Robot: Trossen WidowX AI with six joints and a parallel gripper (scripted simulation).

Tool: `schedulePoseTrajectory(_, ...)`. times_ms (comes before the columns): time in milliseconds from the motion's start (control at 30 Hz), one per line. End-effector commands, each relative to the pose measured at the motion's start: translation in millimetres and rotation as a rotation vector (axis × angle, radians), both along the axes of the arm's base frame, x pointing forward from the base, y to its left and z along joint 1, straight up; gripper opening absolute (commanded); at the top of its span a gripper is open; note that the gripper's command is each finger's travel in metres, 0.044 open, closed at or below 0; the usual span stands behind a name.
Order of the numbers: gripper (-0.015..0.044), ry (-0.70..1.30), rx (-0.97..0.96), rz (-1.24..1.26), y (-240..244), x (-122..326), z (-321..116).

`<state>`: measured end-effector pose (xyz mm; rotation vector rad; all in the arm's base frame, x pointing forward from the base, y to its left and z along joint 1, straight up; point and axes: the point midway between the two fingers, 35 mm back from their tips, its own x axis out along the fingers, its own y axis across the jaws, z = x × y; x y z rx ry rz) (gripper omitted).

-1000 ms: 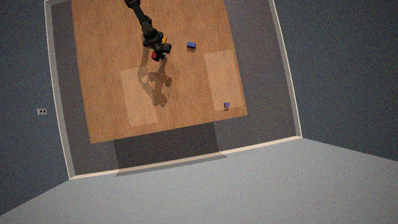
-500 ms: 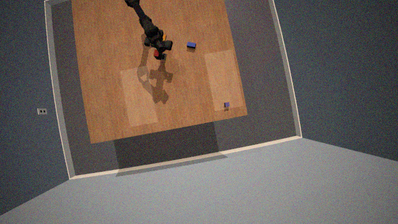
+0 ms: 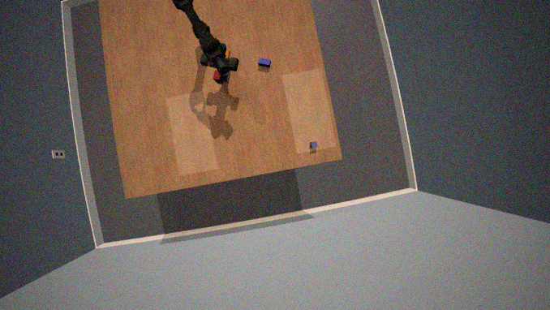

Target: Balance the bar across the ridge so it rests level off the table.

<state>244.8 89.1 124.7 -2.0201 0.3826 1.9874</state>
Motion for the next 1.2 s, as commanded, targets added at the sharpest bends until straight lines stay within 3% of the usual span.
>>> schedulePoseTrajectory(0,0.0,-0.004,0.0,0.006,-1.0,0.3,-6.9)
schedulePoseTrajectory(1167,0.0,-0.004,0.0,0.006,-1.5,0.4,-10.4)
